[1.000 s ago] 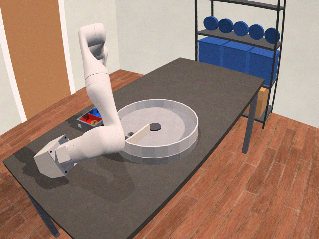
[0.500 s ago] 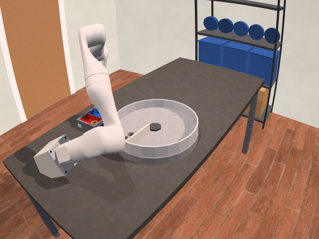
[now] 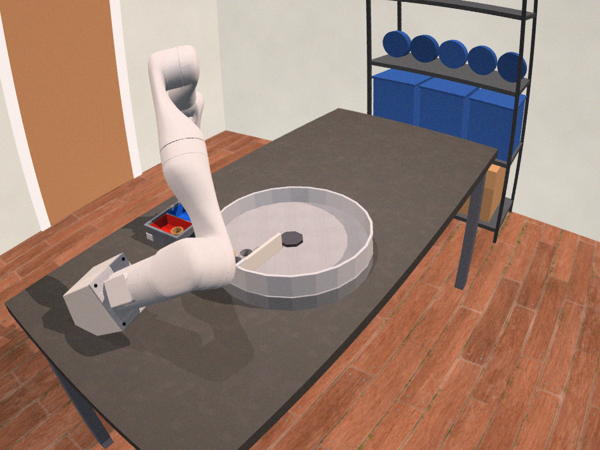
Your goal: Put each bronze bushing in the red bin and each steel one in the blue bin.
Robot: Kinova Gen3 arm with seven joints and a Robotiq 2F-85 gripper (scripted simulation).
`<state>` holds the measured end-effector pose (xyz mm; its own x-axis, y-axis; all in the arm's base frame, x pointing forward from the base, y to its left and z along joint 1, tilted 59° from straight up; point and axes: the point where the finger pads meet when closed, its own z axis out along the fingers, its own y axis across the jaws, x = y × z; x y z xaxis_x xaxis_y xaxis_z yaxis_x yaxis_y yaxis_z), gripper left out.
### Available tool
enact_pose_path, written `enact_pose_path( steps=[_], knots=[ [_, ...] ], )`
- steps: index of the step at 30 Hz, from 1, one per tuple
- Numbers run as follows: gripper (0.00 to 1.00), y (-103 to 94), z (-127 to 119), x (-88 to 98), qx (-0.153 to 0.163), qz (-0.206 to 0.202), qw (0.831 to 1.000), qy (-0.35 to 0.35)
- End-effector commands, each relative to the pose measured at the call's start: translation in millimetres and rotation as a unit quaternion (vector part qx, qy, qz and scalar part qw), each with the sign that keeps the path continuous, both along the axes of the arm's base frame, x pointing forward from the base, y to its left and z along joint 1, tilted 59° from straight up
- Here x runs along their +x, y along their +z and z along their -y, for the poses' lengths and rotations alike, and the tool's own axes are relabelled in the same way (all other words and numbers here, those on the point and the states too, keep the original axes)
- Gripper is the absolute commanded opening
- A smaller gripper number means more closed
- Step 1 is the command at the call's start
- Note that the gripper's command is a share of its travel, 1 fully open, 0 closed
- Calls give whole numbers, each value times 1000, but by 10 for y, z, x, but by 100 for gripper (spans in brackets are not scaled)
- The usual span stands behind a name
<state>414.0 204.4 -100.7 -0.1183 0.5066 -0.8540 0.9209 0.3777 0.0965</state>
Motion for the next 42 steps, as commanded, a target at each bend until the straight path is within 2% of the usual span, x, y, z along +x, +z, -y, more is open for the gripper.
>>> enact_pose_path(
  steps=[1, 42],
  knots=[
    [0, -3, -4, 4, 1, 0, 1000, 1],
    [0, -121, 174, 89, 1, 0, 1000, 1]
  ],
)
